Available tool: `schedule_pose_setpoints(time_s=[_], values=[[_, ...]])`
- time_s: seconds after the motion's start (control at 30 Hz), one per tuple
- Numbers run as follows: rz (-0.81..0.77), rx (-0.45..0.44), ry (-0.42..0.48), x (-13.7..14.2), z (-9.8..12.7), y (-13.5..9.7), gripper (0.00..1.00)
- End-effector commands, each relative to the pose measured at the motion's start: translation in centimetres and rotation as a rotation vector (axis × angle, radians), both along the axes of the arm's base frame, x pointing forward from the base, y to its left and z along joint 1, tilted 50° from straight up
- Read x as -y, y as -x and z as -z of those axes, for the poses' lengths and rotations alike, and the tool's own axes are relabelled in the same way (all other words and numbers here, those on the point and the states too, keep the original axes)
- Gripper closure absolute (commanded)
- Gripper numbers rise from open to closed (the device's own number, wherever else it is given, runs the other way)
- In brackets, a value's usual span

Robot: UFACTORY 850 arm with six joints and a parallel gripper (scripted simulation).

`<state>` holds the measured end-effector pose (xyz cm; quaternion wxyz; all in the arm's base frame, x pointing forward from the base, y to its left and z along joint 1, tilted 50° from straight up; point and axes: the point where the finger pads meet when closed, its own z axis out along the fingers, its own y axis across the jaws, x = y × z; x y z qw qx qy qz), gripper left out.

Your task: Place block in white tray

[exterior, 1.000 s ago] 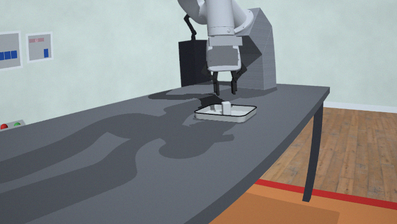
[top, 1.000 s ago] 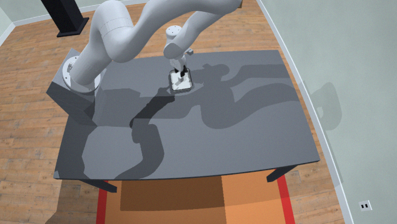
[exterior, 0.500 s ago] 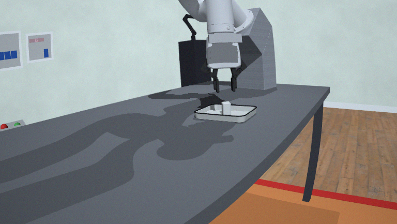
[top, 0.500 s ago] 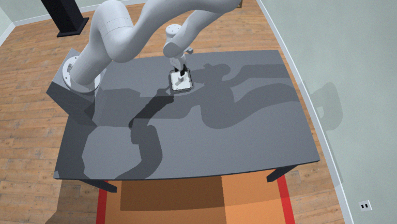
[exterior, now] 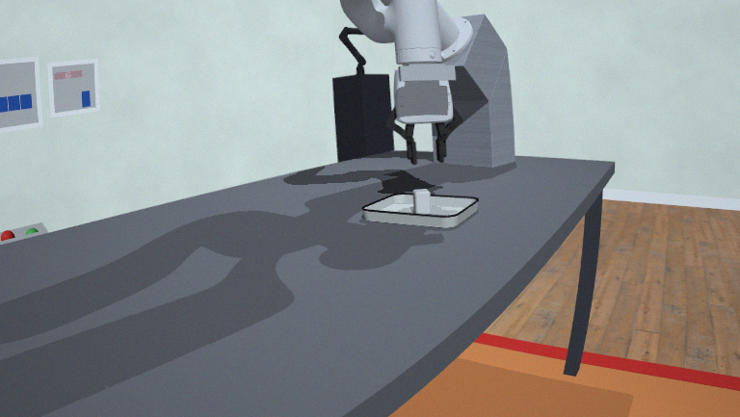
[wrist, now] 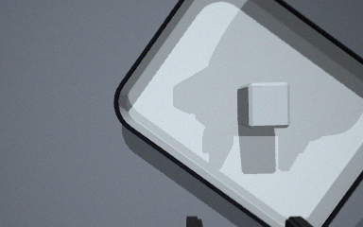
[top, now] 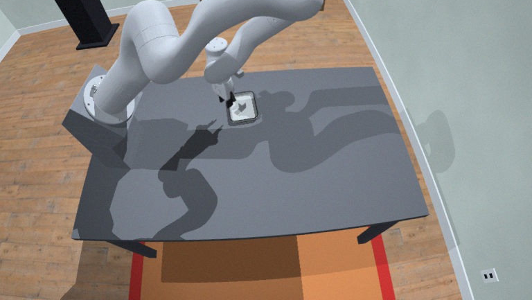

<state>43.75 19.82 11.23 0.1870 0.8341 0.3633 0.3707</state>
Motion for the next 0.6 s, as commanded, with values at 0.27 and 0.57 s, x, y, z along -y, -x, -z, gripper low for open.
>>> schedule_pose_setpoints(time_s=[0.27,0.57], values=[[-0.005,0.016,-0.01,7.6,10.2,8.7,0.53],[-0.005,0.016,-0.01,7.6,10.2,8.7,0.53]])
